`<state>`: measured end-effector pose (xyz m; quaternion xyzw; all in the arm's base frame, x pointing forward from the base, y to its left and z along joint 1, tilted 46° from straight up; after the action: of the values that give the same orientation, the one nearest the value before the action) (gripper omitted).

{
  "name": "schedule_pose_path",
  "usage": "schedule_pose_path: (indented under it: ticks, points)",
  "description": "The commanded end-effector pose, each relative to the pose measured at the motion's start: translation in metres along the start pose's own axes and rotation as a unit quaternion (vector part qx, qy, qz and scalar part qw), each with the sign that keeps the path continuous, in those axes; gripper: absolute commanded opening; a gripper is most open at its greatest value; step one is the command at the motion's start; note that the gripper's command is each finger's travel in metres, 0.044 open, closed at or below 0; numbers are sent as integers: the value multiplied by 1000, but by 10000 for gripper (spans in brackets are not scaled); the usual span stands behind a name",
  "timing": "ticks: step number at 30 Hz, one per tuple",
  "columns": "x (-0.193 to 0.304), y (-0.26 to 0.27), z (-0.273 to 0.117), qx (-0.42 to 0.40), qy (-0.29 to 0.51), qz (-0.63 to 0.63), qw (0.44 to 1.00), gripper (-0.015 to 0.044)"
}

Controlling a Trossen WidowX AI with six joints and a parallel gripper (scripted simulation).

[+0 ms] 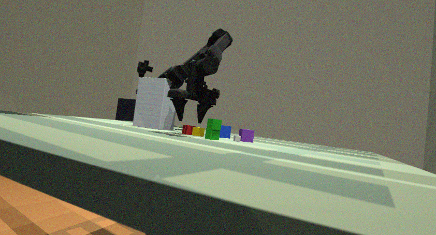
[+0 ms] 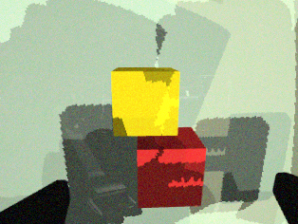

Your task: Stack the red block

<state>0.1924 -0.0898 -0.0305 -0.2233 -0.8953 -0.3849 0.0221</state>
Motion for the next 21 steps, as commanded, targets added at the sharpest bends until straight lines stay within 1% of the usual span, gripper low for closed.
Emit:
schedule_pose_path:
  ticks: [1, 16, 21]
  points:
    - [1, -1, 8, -2, 4, 5, 1000, 440]
    - [3, 0, 33, -3, 5, 5, 1000, 440]
    - [3, 0, 35, -4, 5, 5, 1000, 440]
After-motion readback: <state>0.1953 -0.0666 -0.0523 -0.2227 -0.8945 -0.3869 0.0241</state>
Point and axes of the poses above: the point midway between the two fingers, 35 mm back from their tips, its own z axis out along the fingers, its own y axis across the jaws, x = y × z, the point moved 9 cm from there along -z, back along the fingers, and after that the axes turned 4 degrees about z, right-handed, at the moved point
